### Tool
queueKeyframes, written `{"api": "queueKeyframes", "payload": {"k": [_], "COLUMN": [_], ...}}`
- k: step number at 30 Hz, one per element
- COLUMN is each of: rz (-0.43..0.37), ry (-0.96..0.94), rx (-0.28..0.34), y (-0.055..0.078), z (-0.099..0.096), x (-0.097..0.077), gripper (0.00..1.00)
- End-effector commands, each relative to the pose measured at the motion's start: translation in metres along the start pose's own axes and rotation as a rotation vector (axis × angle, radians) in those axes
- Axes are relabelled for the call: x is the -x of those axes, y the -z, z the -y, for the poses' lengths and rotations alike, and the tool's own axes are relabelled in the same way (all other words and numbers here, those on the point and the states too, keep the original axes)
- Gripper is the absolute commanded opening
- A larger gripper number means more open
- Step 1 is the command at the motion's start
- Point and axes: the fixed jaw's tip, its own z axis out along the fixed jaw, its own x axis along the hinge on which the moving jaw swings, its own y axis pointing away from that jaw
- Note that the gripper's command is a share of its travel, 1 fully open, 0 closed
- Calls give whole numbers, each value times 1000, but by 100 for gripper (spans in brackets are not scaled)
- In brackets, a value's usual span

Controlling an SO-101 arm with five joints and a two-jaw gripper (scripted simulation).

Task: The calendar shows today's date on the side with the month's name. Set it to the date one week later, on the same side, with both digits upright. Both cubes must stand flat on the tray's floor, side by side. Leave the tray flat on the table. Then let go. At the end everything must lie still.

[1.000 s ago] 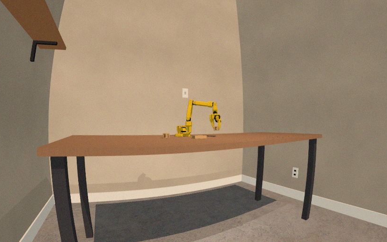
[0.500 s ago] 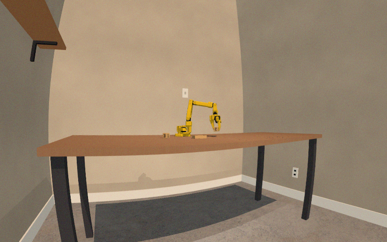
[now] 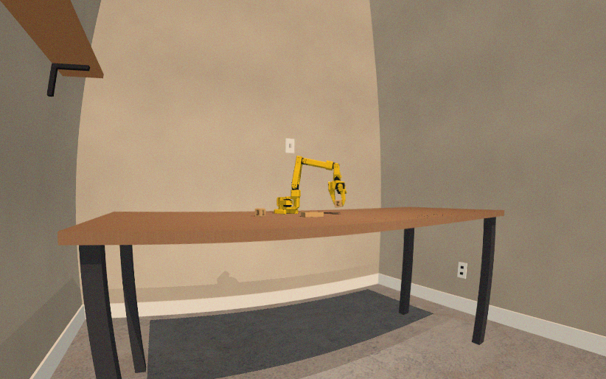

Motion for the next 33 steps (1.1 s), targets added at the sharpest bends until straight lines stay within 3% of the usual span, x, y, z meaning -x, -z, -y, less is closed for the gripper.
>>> {"api": "queueKeyframes", "payload": {"k": [1, 33], "rz": [10, 10], "ry": [17, 17], "rx": [-30, -30], "y": [3, -9], "z": [3, 3], "x": [3, 3], "gripper": [0, 0]}}
